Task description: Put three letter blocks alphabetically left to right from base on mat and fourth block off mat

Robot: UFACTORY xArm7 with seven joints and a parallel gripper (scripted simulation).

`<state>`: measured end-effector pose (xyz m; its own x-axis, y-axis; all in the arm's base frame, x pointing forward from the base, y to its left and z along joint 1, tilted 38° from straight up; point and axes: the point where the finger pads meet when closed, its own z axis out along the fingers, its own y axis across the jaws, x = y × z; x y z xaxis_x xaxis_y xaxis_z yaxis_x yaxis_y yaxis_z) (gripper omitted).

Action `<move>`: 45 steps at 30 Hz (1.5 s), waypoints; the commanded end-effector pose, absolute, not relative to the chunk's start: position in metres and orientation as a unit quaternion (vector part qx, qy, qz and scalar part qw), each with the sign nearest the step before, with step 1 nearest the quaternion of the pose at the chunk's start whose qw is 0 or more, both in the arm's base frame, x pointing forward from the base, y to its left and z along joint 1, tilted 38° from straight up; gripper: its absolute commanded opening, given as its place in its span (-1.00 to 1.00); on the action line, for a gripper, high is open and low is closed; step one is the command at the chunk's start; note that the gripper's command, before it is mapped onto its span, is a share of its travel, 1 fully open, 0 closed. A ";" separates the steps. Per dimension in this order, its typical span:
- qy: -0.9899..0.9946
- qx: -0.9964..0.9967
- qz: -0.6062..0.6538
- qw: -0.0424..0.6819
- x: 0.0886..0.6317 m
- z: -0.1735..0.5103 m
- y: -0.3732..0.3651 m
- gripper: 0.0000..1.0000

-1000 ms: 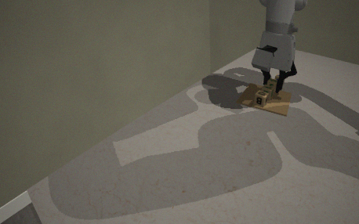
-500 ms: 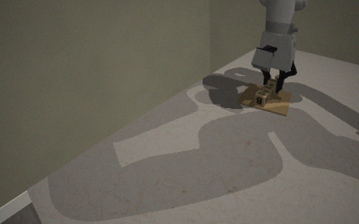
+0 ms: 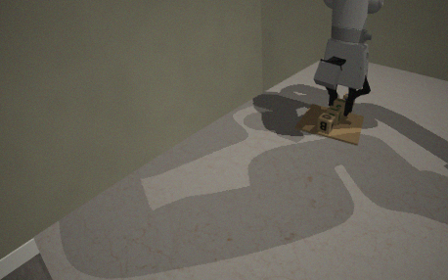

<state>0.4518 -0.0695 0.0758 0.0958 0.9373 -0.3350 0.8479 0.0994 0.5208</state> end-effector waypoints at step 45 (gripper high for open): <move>0.668 0.667 0.071 0.321 0.455 0.074 -0.071 -0.47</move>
